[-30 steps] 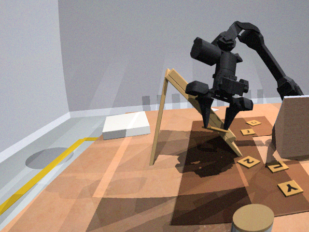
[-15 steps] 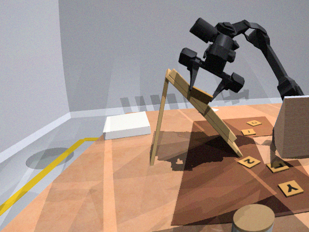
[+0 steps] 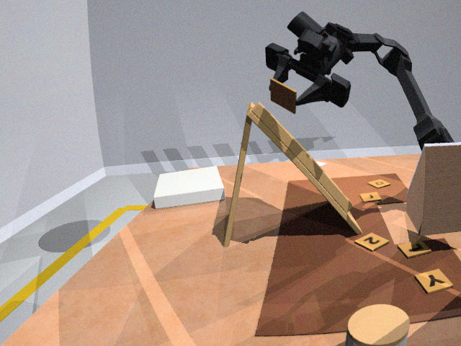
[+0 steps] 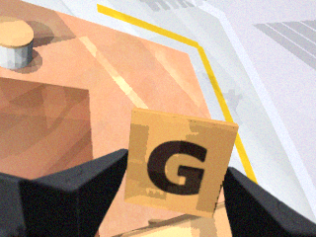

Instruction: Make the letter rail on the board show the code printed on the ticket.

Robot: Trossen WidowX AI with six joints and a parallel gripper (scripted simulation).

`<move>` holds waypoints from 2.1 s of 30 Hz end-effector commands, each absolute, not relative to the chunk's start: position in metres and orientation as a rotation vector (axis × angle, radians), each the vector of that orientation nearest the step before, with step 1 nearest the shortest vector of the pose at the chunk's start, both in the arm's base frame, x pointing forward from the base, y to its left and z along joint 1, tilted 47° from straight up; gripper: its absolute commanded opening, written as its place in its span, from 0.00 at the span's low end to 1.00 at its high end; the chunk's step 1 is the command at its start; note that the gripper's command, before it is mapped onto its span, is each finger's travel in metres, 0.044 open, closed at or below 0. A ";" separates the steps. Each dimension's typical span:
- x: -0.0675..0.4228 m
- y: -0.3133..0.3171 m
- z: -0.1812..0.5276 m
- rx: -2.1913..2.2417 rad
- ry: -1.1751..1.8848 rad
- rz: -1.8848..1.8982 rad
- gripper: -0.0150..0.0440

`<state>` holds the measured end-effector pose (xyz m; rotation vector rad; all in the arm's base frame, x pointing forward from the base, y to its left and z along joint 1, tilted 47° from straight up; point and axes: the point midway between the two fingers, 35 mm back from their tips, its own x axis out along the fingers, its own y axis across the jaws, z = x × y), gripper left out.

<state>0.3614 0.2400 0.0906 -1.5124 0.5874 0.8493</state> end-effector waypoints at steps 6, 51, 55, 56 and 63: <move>0.374 0.208 0.128 -1.382 0.568 0.743 0.25; 0.346 -0.076 0.263 -0.878 0.662 -0.047 0.25; 0.334 -0.094 0.270 -0.848 0.664 -0.110 0.25; 0.334 -0.095 0.271 -0.847 0.664 -0.113 0.25; 0.356 -0.104 0.258 -0.847 0.663 -0.113 0.25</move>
